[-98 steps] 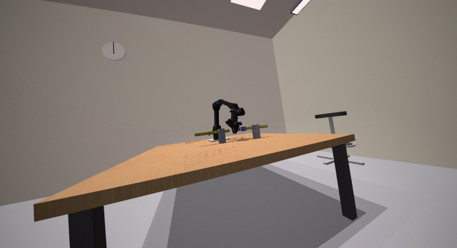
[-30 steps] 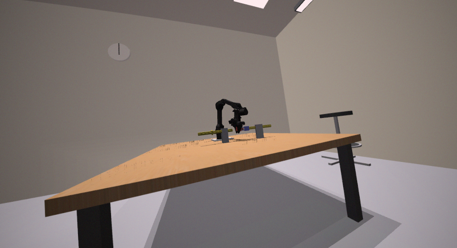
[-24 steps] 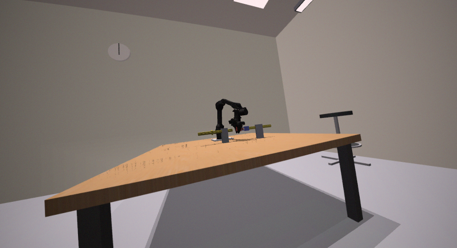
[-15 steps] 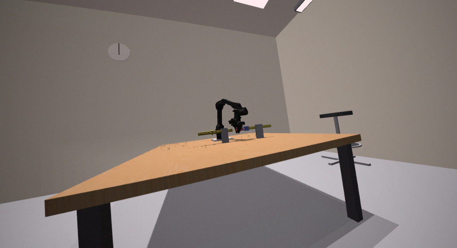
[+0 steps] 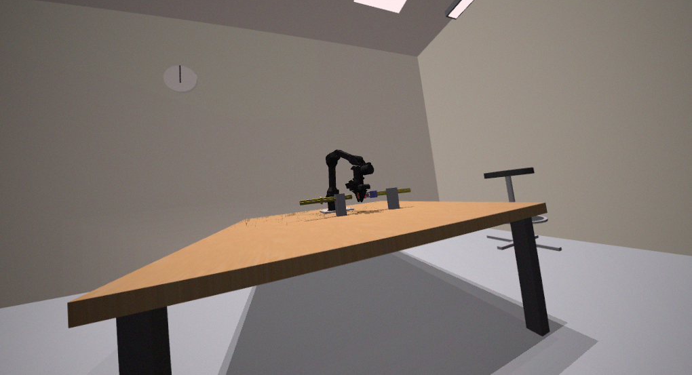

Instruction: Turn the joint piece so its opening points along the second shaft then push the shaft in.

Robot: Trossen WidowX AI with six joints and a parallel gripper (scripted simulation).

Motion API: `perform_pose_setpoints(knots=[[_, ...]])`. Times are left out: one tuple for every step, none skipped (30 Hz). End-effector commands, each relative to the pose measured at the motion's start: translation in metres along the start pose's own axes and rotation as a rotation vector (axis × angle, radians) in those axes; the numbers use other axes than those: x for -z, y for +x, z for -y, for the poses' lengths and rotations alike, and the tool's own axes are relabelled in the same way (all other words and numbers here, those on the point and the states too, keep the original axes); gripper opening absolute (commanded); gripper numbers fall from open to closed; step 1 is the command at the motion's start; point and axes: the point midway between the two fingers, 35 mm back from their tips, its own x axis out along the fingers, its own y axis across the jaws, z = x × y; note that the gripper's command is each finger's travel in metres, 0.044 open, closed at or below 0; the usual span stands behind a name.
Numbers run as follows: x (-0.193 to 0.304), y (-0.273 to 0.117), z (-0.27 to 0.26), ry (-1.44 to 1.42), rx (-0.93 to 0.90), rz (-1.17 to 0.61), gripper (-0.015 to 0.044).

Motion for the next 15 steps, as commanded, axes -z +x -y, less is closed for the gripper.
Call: perform_pose_setpoints(knots=[[0.0003,0.0022,0.0004,0.009,0.000,-0.045,0.0000],[0.0004,0.0023,0.0004,0.009,0.000,-0.046,0.0000],[0.0005,0.0023,0.0004,0.009,0.001,-0.047,0.0000],[0.0006,0.0023,0.0005,0.009,0.001,-0.048,0.0000],[0.0006,0.0023,0.0005,0.009,0.001,-0.048,0.0000],[0.0007,0.0022,0.0005,0.008,0.001,-0.049,0.0000],[0.0006,0.0017,0.0005,0.008,0.001,-0.039,0.0000],[0.0006,0.0017,0.0005,0.008,0.001,-0.039,0.0000],[0.0006,0.0017,0.0005,0.008,0.001,-0.039,0.0000],[0.0006,0.0017,0.0005,0.008,0.001,-0.039,0.0000],[0.0006,0.0017,0.0005,0.008,0.001,-0.039,0.0000],[0.0006,0.0017,0.0005,0.008,0.001,-0.039,0.0000],[0.0006,0.0017,0.0005,0.008,0.001,-0.039,0.0000],[0.0006,0.0017,0.0005,0.008,0.001,-0.039,0.0000],[0.0006,0.0017,0.0005,0.008,0.001,-0.039,0.0000]])
